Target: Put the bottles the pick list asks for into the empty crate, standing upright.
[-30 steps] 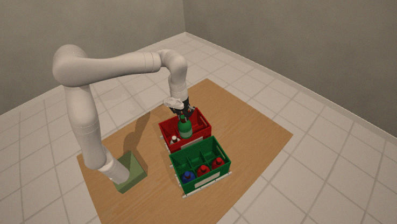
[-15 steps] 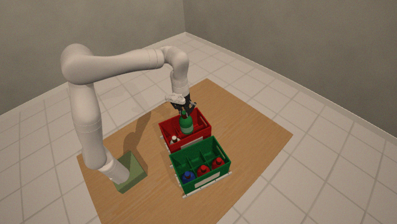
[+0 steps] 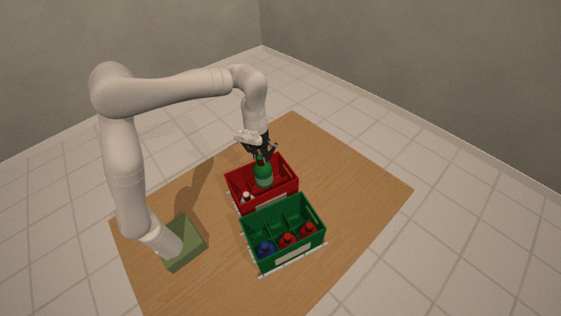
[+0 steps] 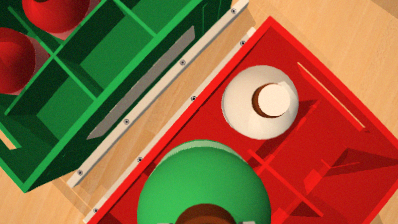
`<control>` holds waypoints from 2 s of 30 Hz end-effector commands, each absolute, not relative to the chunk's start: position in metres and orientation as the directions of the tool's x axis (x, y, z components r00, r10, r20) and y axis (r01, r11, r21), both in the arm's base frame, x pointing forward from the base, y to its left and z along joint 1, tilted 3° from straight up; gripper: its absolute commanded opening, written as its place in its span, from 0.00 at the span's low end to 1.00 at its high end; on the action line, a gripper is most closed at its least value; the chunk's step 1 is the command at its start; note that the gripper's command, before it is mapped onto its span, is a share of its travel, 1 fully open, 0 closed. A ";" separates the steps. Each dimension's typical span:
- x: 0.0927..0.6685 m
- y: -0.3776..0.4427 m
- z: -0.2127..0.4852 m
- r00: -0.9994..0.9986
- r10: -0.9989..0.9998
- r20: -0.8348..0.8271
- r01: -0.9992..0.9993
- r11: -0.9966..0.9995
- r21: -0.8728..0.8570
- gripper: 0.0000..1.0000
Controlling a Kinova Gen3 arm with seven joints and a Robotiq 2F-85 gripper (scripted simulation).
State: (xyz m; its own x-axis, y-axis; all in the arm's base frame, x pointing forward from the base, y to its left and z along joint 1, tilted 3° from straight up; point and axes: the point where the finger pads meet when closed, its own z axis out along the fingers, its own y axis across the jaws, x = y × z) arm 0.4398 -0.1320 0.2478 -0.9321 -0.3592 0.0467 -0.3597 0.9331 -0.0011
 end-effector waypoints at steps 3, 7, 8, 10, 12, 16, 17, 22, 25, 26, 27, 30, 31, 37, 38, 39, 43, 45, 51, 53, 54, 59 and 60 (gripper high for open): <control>0.440 -0.132 0.249 -0.932 -0.359 0.045 -0.360 0.933 -0.002 0.10; 0.440 -0.132 0.249 -0.932 -0.359 0.045 -0.360 0.933 -0.002 0.10; 0.440 -0.132 0.249 -0.932 -0.359 0.045 -0.360 0.933 -0.002 0.10; 0.440 -0.132 0.249 -0.932 -0.359 0.045 -0.360 0.933 -0.002 0.10; 0.440 -0.132 0.249 -0.932 -0.359 0.045 -0.360 0.933 -0.002 0.10; 0.440 -0.132 0.249 -0.932 -0.359 0.045 -0.360 0.933 -0.002 0.10; 0.440 -0.132 0.249 -0.932 -0.359 0.045 -0.360 0.933 -0.002 0.10; 0.440 -0.132 0.249 -0.932 -0.359 0.045 -0.360 0.933 -0.002 0.10; 0.440 -0.132 0.249 -0.932 -0.359 0.045 -0.360 0.933 -0.002 0.10; 0.440 -0.132 0.249 -0.932 -0.359 0.045 -0.360 0.933 -0.002 0.10; 0.440 -0.132 0.249 -0.932 -0.359 0.045 -0.360 0.933 -0.002 0.10; 0.440 -0.132 0.249 -0.932 -0.359 0.045 -0.360 0.933 -0.002 0.10; 0.440 -0.132 0.249 -0.932 -0.359 0.045 -0.360 0.933 -0.002 0.10; 0.440 -0.132 0.249 -0.932 -0.359 0.045 -0.360 0.933 -0.002 0.10; 0.440 -0.132 0.249 -0.932 -0.359 0.045 -0.360 0.933 -0.002 0.10; 0.440 -0.132 0.249 -0.932 -0.359 0.045 -0.360 0.933 -0.002 0.10; 0.439 -0.132 0.245 -0.932 -0.359 0.045 -0.360 0.933 -0.002 0.10; 0.439 -0.132 0.243 -0.932 -0.359 0.045 -0.360 0.933 -0.002 0.10; 0.439 -0.132 0.238 -0.932 -0.359 0.045 -0.360 0.933 -0.002 0.10; 0.439 -0.132 0.237 -0.932 -0.359 0.045 -0.360 0.933 -0.002 0.10; 0.439 -0.132 0.236 -0.932 -0.359 0.045 -0.360 0.933 -0.002 0.10; 0.439 -0.132 0.231 -0.932 -0.359 0.045 -0.360 0.933 -0.002 0.10; 0.439 -0.132 0.230 -0.932 -0.359 0.045 -0.360 0.933 -0.002 0.10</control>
State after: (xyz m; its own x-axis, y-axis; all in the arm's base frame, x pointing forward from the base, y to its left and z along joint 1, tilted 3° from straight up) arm 0.4384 -0.1318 0.2306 -0.9321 -0.3592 0.0467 -0.3597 0.9331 -0.0011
